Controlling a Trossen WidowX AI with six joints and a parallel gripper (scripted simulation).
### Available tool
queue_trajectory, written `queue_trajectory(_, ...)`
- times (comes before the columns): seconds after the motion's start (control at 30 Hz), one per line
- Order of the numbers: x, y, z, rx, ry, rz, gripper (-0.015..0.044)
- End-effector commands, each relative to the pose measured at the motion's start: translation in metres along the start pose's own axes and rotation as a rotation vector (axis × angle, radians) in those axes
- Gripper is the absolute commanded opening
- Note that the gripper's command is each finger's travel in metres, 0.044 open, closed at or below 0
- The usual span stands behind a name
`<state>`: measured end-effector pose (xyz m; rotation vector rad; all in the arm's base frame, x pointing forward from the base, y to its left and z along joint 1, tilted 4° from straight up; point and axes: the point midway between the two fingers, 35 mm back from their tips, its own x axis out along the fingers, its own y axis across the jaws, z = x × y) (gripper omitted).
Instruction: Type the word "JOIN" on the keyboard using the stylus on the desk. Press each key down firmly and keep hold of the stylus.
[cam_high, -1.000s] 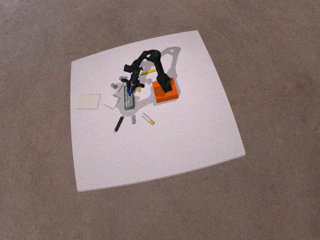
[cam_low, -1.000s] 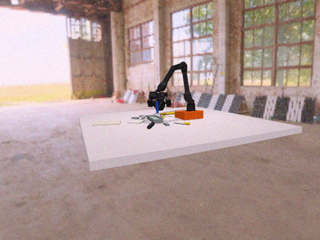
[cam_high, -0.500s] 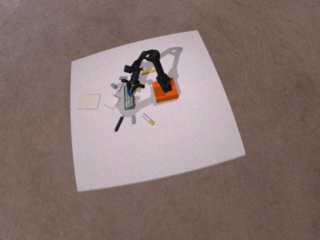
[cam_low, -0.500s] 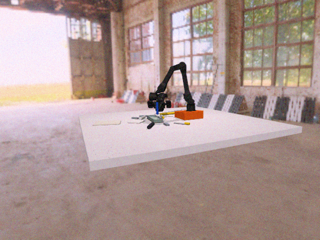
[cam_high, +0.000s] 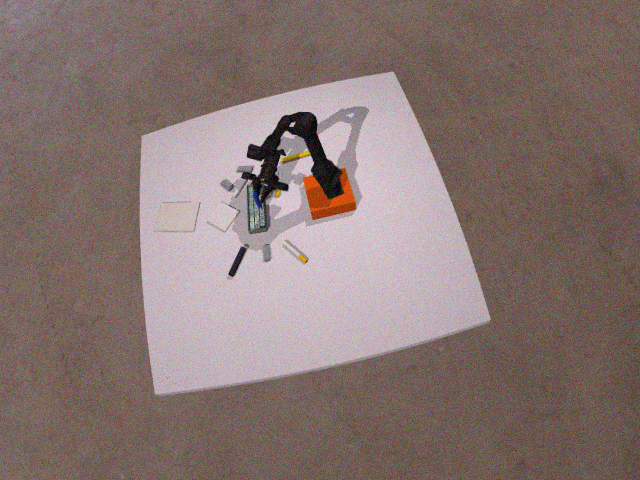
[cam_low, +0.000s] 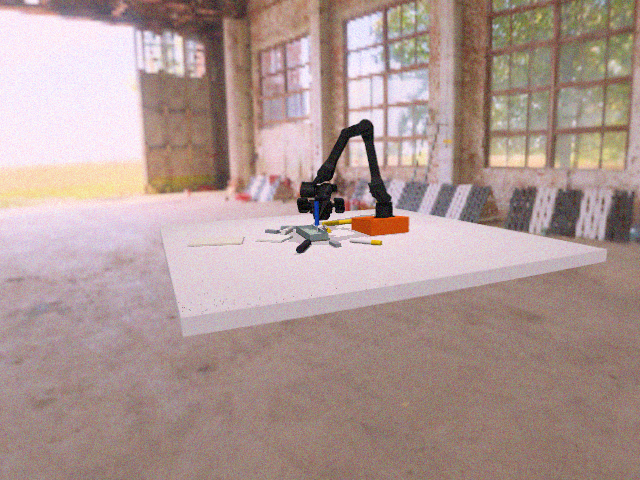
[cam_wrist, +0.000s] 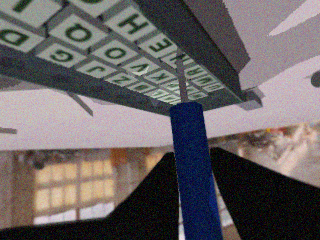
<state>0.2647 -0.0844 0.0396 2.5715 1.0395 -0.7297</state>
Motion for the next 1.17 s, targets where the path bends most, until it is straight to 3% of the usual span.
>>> queue_trajectory(0.0, 0.001, 0.0, 0.002, -0.002, 0.0, 0.0, 0.0081)
queue_trajectory(1.13, -0.017, 0.001, -0.029, -0.013, 0.001, 0.004, 0.0081)
